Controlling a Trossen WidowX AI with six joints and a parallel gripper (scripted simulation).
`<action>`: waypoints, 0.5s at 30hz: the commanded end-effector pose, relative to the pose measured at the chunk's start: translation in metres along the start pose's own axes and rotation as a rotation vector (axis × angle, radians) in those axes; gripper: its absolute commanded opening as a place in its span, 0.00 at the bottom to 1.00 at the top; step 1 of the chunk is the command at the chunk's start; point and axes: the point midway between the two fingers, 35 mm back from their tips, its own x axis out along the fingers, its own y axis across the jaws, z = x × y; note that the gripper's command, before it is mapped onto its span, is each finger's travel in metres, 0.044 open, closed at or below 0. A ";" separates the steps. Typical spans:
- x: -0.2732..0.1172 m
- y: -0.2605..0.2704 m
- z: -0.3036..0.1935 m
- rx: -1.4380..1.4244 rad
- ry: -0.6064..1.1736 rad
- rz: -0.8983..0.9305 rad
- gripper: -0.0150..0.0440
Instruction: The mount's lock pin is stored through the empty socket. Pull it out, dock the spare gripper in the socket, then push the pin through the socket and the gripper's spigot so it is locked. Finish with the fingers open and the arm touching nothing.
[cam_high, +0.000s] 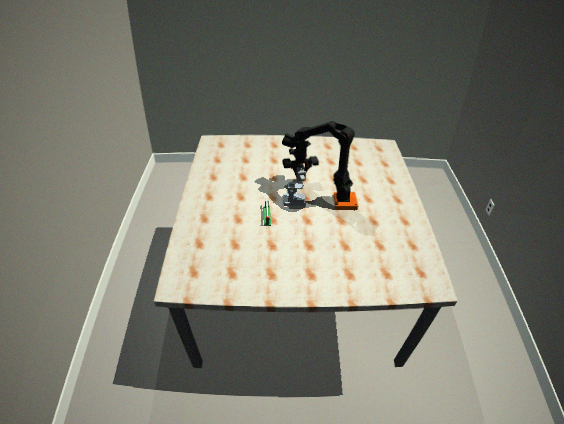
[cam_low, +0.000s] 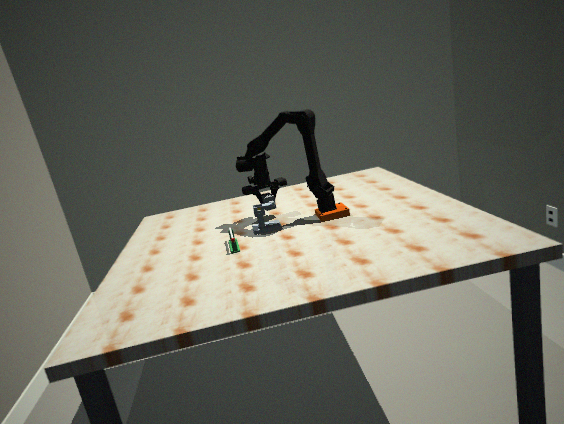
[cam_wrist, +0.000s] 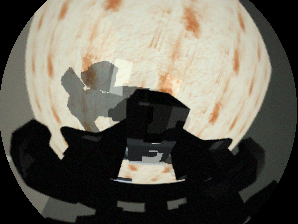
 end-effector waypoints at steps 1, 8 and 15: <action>-0.001 -0.001 -0.001 0.104 0.000 0.003 0.25; -0.002 -0.002 -0.002 0.279 0.000 0.003 0.25; -0.002 -0.003 -0.003 0.453 0.000 0.003 0.25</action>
